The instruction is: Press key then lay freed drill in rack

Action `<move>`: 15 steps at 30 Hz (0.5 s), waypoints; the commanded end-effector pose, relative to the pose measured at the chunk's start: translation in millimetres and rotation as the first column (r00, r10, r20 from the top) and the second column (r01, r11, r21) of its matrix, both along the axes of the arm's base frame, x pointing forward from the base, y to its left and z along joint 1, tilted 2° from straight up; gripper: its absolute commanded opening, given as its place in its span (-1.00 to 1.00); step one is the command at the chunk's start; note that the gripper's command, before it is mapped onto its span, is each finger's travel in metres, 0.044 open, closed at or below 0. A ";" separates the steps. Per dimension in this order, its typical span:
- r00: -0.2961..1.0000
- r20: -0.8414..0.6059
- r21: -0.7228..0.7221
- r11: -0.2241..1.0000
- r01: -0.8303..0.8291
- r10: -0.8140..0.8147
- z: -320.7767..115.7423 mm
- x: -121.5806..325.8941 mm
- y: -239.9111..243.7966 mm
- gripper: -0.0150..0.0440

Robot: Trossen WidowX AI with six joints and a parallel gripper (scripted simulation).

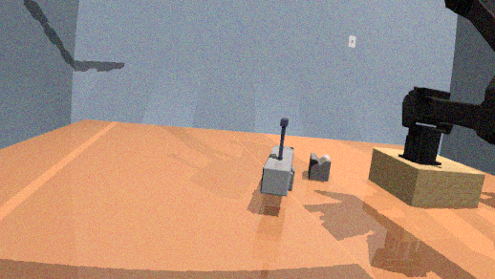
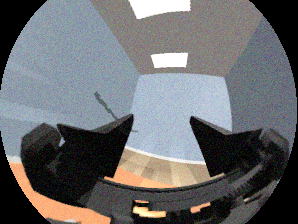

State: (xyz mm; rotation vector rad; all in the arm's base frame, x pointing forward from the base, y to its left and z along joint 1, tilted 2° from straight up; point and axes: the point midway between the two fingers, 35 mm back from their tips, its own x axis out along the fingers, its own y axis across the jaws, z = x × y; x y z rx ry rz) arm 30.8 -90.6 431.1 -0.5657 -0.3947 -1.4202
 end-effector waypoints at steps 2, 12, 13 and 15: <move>1.000 0.000 0.000 1.000 0.000 0.000 0.0 0.0 0.0 0.69; 0.991 0.084 0.129 0.985 -0.118 0.107 -5.5 -0.9 -26.3 -0.20; 0.983 0.116 0.181 0.970 -0.165 0.146 -8.8 0.8 -36.9 -0.29; 0.961 0.177 0.282 0.924 -0.257 0.213 -17.1 7.7 -57.7 -0.47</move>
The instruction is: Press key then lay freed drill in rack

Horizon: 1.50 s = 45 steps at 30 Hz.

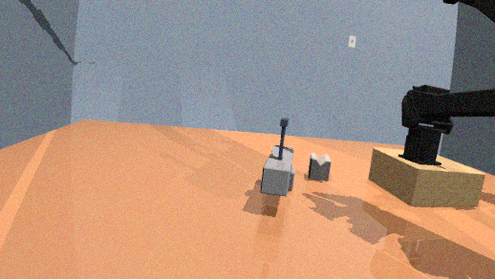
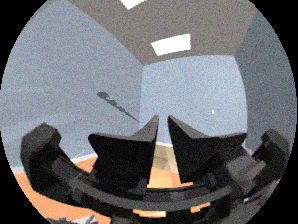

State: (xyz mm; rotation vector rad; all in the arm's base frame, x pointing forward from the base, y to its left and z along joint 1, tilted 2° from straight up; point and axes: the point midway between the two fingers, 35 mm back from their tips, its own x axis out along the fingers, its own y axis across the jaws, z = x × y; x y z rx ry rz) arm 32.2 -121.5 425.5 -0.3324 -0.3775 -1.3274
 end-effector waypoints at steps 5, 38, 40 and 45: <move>0.952 0.157 0.410 0.859 -0.305 0.263 -41.8 42.4 -70.4 -0.49; 0.391 -0.175 0.875 -0.039 0.483 0.903 -318.4 274.4 121.3 -0.49; 0.386 -0.161 0.878 -0.046 0.476 0.908 -320.1 273.2 122.7 -0.49; 0.391 -0.174 0.875 -0.040 0.482 0.904 -326.4 274.5 121.7 -0.49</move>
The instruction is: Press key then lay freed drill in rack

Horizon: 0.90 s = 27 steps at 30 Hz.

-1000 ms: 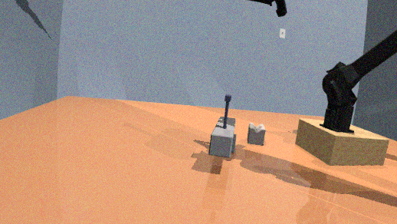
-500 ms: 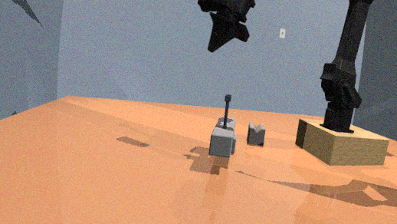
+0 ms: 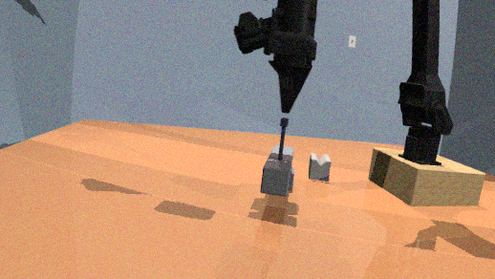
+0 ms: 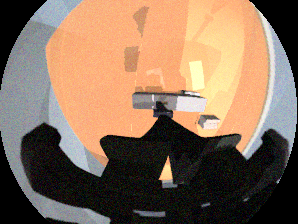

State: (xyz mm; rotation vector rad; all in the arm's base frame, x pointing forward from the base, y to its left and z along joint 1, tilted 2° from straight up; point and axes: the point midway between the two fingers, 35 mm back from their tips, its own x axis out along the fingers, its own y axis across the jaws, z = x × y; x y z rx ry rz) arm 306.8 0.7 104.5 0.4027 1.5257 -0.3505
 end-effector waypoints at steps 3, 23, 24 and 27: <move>1.000 -0.011 -0.008 1.000 0.006 -0.006 -9.1 0.5 -1.1 -0.49; 1.000 -0.011 -0.008 1.000 0.006 -0.006 -16.7 1.8 -0.5 -0.49; 1.000 -0.011 -0.008 1.000 0.006 -0.006 -17.0 1.8 -0.4 -0.49; 1.000 -0.011 -0.008 1.000 0.006 -0.006 -18.0 1.8 -0.4 -0.49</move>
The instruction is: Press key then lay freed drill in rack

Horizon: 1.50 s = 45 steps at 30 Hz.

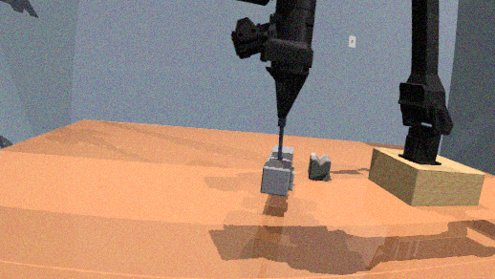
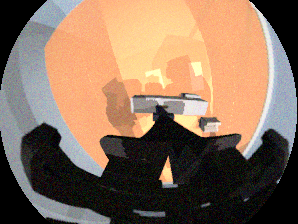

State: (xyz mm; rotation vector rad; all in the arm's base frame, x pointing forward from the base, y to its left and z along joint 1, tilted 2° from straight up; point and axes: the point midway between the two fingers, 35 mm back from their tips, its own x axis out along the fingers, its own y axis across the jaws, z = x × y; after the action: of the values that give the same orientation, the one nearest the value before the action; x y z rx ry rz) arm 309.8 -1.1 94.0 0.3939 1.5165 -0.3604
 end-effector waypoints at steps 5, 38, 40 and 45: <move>1.000 -0.017 0.005 1.000 0.005 -0.005 -9.3 -1.6 1.7 -0.49; 1.000 -0.017 0.006 1.000 0.005 -0.005 -20.5 -5.4 4.9 -0.49; 1.000 -0.017 0.006 1.000 0.005 -0.005 -21.0 -5.4 5.0 -0.49; 1.000 -0.017 0.006 1.000 0.005 -0.005 -22.7 -5.4 5.3 -0.49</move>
State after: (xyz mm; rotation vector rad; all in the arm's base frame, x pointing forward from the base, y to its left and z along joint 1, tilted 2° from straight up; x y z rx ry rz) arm 309.4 -1.7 90.0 0.3988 1.4853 -0.3679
